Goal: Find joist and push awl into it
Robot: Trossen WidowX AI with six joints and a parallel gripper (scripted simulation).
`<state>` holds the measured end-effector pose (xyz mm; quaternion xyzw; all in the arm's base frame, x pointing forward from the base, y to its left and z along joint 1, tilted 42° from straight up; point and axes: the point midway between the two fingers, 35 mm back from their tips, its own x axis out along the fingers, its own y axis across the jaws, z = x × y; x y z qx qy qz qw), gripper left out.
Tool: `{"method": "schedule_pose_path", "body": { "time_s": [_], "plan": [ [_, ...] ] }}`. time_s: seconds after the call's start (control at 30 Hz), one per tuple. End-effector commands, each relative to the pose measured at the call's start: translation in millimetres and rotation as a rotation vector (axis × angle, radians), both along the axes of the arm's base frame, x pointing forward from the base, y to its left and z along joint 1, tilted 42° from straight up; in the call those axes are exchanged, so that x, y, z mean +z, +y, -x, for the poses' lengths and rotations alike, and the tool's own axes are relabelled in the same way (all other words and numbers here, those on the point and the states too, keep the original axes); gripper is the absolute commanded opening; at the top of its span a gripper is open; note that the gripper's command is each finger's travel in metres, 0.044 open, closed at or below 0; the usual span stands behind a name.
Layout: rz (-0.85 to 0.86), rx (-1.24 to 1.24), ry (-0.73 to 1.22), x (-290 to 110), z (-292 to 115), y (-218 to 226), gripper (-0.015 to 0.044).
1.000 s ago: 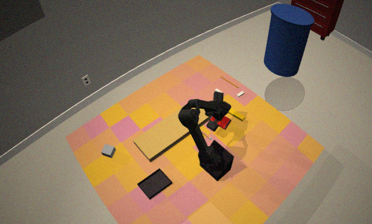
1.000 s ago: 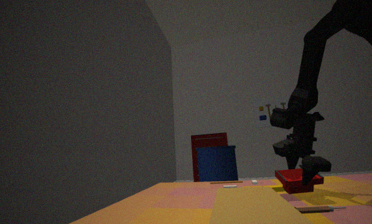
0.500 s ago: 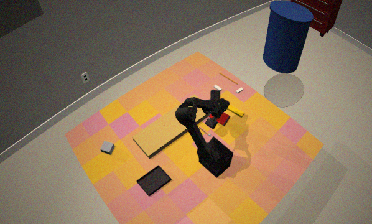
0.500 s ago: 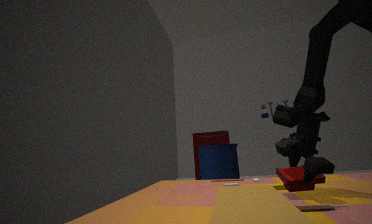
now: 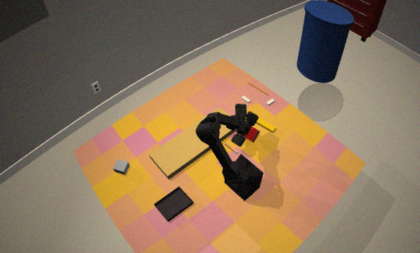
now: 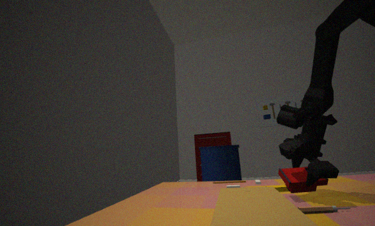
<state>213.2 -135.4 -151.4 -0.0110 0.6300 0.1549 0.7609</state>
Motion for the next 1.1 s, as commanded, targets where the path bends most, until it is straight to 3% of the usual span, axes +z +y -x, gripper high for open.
{"method": "schedule_pose_path", "body": {
  "time_s": [0.0, 1.07],
  "plan": [
    [0.025, -0.006, -0.005, 1.3, 0.0, -0.7, 0.0000],
    [0.210, -0.018, -0.038, -3.0, 1.3, 5.6, 0.0000]
  ]
}}
